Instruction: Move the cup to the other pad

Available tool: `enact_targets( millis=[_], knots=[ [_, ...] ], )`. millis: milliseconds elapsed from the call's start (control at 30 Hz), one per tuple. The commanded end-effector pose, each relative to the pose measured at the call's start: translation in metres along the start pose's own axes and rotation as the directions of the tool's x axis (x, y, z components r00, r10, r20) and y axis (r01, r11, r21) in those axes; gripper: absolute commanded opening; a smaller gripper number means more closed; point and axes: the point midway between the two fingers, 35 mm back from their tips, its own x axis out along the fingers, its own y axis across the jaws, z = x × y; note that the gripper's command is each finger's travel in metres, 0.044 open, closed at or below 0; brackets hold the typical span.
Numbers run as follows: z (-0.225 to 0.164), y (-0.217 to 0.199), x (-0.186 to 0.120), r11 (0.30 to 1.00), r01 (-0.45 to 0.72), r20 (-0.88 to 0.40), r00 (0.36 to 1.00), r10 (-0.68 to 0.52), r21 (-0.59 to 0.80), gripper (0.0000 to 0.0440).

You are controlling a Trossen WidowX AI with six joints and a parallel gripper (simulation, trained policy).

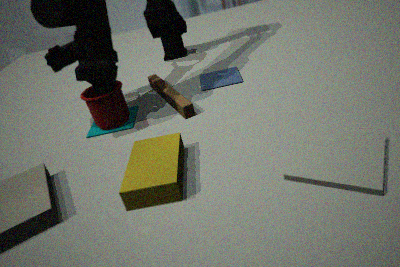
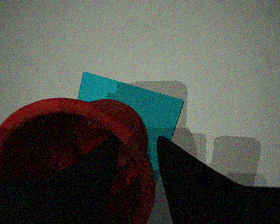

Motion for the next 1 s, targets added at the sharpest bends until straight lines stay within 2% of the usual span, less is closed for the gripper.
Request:
enact_targets(
  millis=[0,733,867,967],
  knots=[
    [0.004,0.002,-0.005,0.999,-0.029,0.01,1.0,0.029,0.013,0.0145],
    [0.016,-0.005,-0.057,0.986,-0.159,0.038,0.987,0.157,0.049,0.0248],
    [0.023,-0.004,-0.073,0.98,-0.19,0.06,0.981,0.186,0.053,0.0288],
    [0.029,-0.004,-0.082,0.977,-0.205,0.072,0.977,0.2,0.059,0.0346]
  ],
)
